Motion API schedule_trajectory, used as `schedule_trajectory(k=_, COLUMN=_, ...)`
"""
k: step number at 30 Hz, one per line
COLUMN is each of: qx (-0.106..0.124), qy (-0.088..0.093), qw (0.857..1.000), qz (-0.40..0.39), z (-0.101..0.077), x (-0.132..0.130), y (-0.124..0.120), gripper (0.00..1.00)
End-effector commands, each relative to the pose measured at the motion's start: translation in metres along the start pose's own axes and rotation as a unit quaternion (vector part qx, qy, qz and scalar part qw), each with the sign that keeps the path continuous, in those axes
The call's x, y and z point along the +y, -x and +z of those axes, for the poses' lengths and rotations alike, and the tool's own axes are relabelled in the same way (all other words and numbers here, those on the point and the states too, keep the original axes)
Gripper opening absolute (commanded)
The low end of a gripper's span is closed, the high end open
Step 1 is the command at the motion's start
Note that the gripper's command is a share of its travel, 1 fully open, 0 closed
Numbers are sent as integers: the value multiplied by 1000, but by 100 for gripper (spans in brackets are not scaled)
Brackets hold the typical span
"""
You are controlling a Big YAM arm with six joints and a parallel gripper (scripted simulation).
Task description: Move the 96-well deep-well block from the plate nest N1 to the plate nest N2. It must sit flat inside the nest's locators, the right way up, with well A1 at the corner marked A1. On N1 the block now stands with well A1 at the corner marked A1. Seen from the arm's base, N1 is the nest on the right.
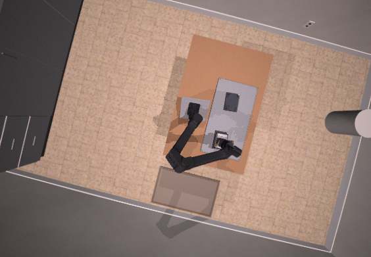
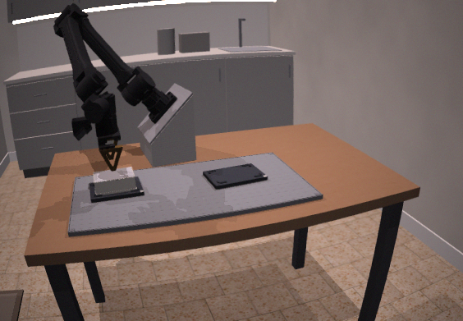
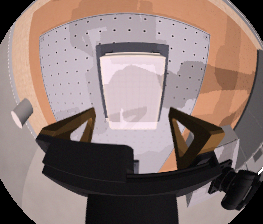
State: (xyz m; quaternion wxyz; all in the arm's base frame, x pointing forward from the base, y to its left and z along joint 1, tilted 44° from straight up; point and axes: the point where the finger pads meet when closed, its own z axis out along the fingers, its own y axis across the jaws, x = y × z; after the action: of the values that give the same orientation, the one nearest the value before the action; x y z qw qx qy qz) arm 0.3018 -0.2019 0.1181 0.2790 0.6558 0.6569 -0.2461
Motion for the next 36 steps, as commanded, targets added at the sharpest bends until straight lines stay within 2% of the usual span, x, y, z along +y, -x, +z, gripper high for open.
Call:
schedule_trajectory(k=1, qx=-1, qy=-2, qw=1000, qz=-3, z=9, x=1, y=4, gripper=100)
schedule_trajectory(k=9, qx=-1, qy=-4, qw=1000, qz=-4, z=23, x=0, y=2, gripper=100)
schedule_trajectory(k=13, qx=-4, qy=3, qw=1000, qz=2, z=23, x=7, y=10, gripper=100)
schedule_trajectory(k=16, qx=-1, qy=-4, qw=1000, qz=-4, z=32, x=-1, y=2, gripper=100)
schedule_trajectory(k=36, qx=-1, qy=-4, qw=1000, qz=-4, z=61, x=-1, y=2, gripper=100)
